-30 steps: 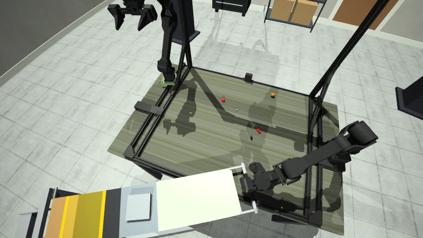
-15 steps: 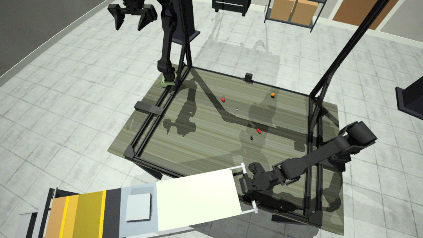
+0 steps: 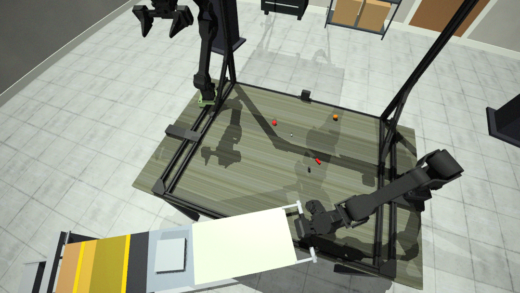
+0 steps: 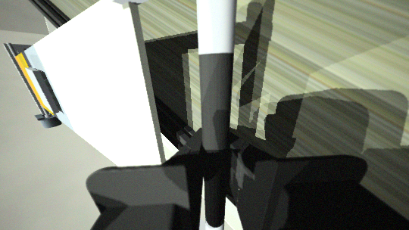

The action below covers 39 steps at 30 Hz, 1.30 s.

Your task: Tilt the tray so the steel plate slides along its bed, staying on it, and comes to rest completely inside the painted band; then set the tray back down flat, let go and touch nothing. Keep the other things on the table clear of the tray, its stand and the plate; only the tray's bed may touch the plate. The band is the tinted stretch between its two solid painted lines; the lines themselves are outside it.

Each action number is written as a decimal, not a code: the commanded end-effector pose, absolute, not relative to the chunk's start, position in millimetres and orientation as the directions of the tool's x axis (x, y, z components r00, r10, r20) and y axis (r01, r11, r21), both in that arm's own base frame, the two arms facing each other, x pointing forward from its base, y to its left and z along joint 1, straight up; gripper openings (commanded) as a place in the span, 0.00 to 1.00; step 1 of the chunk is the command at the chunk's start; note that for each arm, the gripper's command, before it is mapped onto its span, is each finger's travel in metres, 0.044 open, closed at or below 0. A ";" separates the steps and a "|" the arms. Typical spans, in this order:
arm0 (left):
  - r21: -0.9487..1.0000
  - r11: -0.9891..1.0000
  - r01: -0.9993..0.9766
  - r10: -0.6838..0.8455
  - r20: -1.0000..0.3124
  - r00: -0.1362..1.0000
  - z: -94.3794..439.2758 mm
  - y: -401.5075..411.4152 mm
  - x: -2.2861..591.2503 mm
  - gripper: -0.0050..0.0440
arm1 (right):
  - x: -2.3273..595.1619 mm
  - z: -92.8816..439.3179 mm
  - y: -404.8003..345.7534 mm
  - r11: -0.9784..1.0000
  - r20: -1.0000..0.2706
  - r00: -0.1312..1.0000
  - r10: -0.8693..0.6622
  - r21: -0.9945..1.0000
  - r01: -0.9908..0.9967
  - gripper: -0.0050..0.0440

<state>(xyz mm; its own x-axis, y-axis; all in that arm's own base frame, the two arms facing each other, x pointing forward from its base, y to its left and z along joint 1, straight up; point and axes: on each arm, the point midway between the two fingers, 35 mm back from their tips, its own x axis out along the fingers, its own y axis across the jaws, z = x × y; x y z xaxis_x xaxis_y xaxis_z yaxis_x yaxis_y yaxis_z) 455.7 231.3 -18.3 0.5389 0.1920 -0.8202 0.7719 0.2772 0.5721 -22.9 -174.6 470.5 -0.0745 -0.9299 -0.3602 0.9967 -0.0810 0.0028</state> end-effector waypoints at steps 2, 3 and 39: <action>0.574 0.278 0.771 0.194 -0.819 0.540 -19.6 231.7 456.4 0.10 | -22.7 470.5 -174.5 -0.078 -0.361 -0.073 -0.930 0.000 0.997 1.00; 0.574 0.278 0.771 0.194 -0.819 0.540 -19.6 231.7 456.4 0.10 | -22.7 470.5 -174.5 -0.078 -0.361 -0.073 -0.930 0.000 0.997 1.00; 0.574 0.277 0.770 0.195 -0.819 0.540 -7.4 231.8 456.6 0.10 | -22.7 470.5 -174.5 -0.078 -0.361 -0.073 -0.930 0.000 0.997 1.00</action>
